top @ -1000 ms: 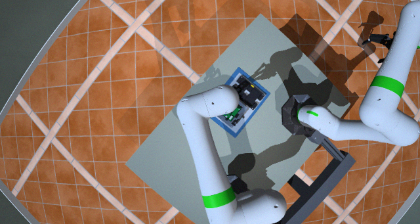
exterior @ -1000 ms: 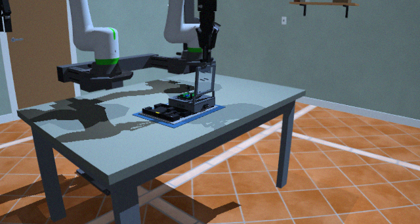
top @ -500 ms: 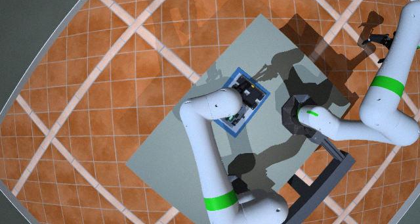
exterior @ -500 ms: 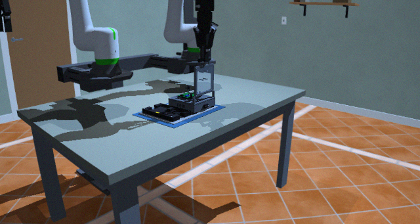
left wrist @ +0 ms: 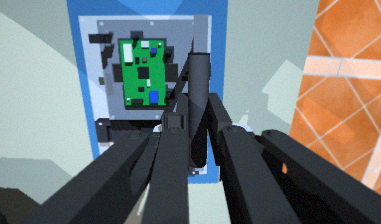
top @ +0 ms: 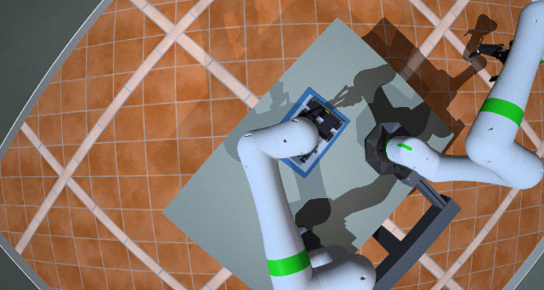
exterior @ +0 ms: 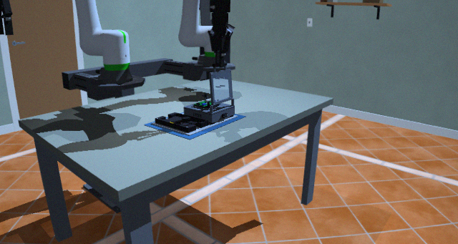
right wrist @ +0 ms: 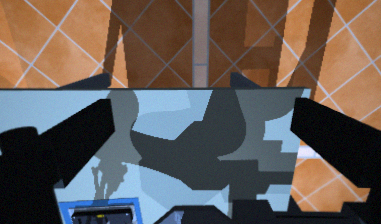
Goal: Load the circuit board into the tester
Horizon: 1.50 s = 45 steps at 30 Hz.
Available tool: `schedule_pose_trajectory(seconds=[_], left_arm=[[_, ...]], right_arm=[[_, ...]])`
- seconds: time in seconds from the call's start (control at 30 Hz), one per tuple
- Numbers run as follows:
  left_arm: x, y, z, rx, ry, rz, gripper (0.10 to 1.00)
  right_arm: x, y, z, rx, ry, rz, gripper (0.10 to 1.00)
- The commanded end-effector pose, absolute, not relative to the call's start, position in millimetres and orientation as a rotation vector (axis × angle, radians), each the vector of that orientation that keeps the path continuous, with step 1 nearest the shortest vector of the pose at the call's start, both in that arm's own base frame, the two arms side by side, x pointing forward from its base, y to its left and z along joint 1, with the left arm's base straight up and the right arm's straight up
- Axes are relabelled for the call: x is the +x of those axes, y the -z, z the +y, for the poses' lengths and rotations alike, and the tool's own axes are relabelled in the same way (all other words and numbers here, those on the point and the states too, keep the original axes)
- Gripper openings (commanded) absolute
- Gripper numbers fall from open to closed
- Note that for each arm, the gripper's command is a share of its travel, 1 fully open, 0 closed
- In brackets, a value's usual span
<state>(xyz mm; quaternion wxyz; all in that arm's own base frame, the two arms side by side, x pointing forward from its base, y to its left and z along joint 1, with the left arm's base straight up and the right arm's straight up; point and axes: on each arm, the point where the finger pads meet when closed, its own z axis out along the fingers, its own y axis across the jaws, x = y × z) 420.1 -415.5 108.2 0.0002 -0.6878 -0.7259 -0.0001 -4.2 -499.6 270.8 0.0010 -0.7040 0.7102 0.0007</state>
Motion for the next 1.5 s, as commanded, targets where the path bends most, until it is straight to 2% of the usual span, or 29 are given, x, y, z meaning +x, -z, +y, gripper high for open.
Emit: schedule_pose_trajectory(seconds=[0.0,1.47], left_arm=[[415,-109,-416,-2.162,0.0,-2.282,0.19],[350,-88,-420,-2.162,-0.001,-2.282,0.19]], right_arm=[[-4,-272,-500,-2.211,0.0,2.231,1.0],[-4,-272,-500,-2.211,0.0,2.231,1.0]])
